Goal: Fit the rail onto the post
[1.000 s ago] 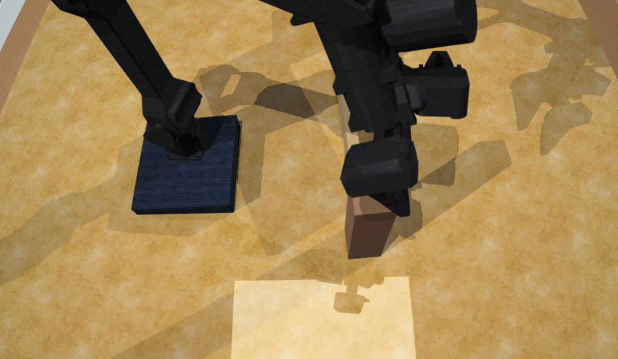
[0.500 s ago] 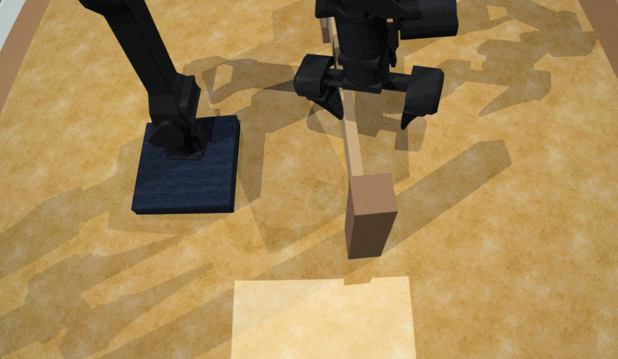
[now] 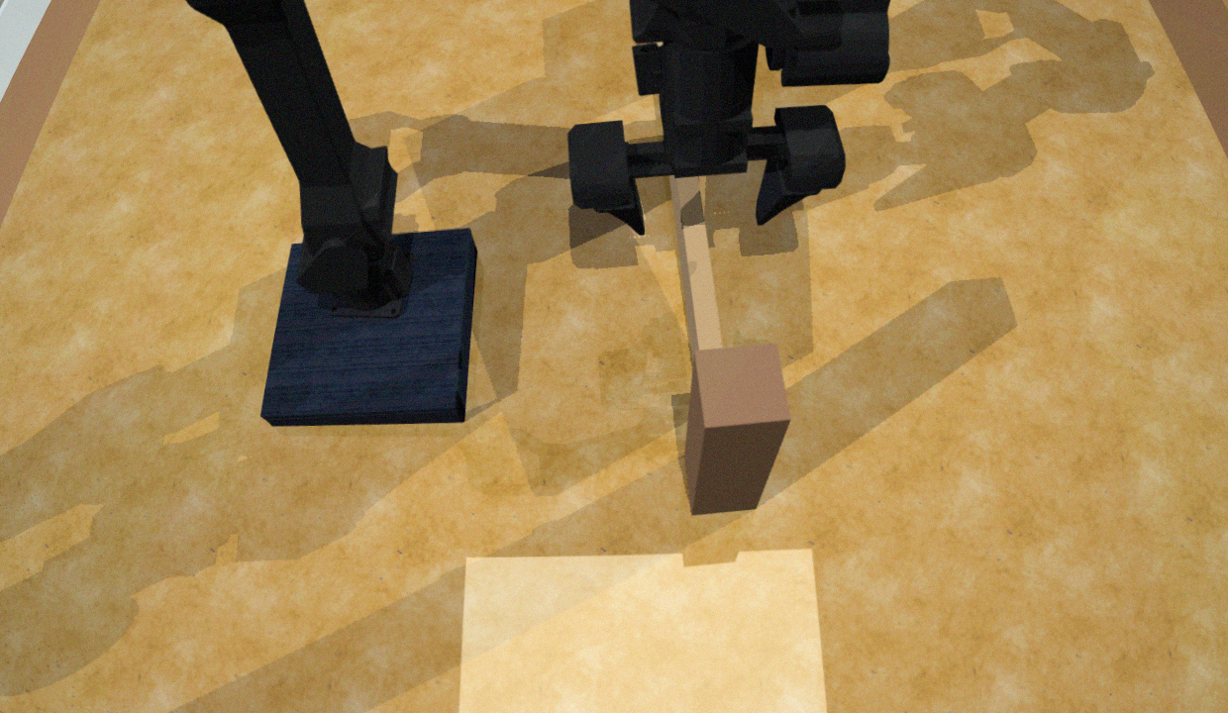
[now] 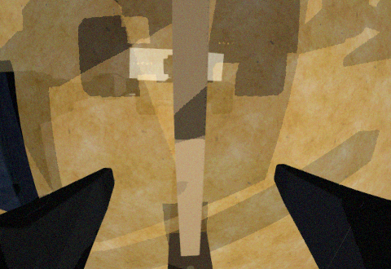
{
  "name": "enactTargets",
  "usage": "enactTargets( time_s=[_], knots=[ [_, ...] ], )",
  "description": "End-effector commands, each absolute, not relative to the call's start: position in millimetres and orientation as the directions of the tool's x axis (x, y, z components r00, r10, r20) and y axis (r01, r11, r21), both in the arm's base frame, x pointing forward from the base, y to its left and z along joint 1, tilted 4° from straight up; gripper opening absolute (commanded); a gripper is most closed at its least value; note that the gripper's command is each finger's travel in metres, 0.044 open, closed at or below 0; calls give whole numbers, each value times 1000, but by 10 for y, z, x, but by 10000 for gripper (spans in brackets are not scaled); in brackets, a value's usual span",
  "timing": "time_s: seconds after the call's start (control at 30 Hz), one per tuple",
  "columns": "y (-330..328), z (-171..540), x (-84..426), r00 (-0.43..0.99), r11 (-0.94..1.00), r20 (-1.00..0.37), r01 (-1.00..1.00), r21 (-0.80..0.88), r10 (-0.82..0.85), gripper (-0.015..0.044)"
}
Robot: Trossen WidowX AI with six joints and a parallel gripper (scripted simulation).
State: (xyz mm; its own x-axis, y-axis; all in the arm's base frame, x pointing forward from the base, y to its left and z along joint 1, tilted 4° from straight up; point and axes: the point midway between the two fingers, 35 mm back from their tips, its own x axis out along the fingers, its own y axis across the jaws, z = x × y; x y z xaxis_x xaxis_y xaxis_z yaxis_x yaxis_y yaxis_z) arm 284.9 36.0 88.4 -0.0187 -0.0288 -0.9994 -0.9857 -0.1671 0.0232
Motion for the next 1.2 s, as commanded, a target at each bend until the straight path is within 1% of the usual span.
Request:
enactTargets(
  time_s=[0.0, 1.17],
  knots=[
    [367, 806, 2837, -29, -173, -999, -984, 32, -25, 440],
    [361, 246, 2810, -29, -173, -999, -984, 33, -25, 440]
  ],
)
